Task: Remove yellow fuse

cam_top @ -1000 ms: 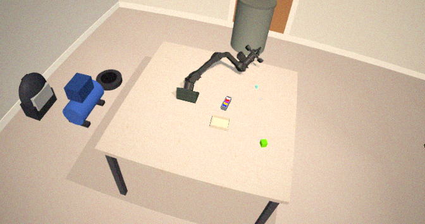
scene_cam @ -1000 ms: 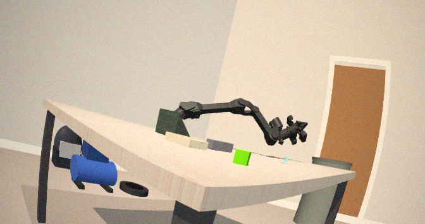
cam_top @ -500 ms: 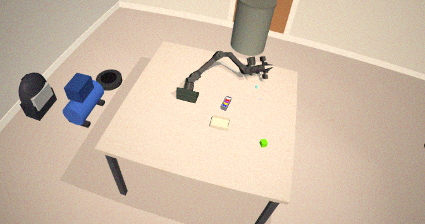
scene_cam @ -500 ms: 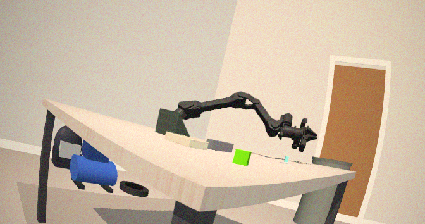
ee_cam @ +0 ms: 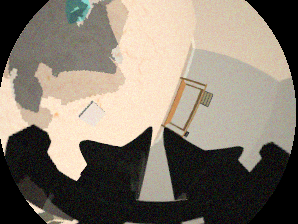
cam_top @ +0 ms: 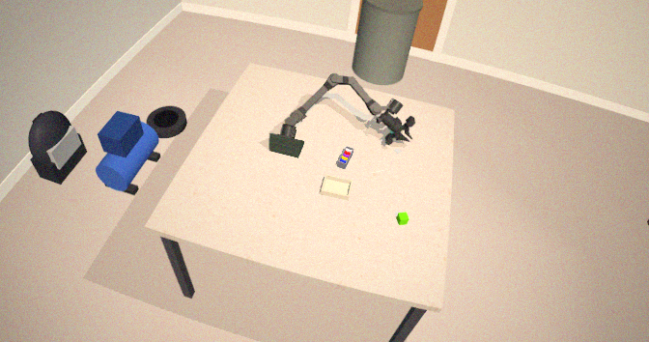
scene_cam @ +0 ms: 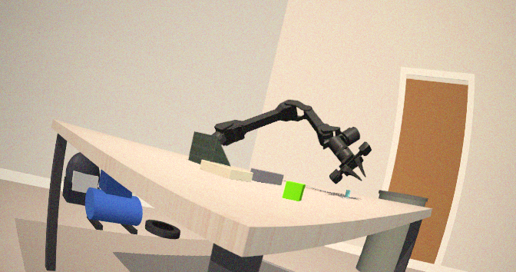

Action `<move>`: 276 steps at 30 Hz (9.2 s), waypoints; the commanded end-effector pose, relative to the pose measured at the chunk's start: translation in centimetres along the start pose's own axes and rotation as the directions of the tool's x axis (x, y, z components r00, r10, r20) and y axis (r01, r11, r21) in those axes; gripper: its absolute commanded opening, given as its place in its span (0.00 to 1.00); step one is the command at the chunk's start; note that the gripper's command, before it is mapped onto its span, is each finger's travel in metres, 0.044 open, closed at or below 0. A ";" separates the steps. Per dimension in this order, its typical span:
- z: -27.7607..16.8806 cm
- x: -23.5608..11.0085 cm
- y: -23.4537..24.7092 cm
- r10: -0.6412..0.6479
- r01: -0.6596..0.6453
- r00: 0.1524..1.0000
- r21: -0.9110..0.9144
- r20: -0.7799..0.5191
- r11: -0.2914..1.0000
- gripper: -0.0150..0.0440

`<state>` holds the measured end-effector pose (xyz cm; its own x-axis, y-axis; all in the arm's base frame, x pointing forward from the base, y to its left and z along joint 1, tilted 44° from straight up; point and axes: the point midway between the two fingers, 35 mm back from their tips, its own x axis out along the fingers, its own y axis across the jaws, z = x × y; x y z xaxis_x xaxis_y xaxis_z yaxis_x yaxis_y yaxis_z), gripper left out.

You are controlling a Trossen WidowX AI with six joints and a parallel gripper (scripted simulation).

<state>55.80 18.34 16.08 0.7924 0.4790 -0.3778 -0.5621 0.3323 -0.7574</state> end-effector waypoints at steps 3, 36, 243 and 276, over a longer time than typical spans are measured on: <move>-6.5 -3.0 4.8 0.255 -0.209 0.962 0.337 -0.097 0.918 0.38; -14.8 -23.1 19.6 0.807 0.139 0.560 0.940 0.186 -0.312 0.38; -32.5 -24.6 21.7 0.809 0.143 0.561 0.942 0.175 -0.303 0.25; -32.0 -22.7 24.4 0.812 0.141 0.558 0.945 0.171 -0.296 0.65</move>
<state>31.66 -10.34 -10.92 -0.0553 0.6769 -0.7340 0.0548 0.7360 0.6747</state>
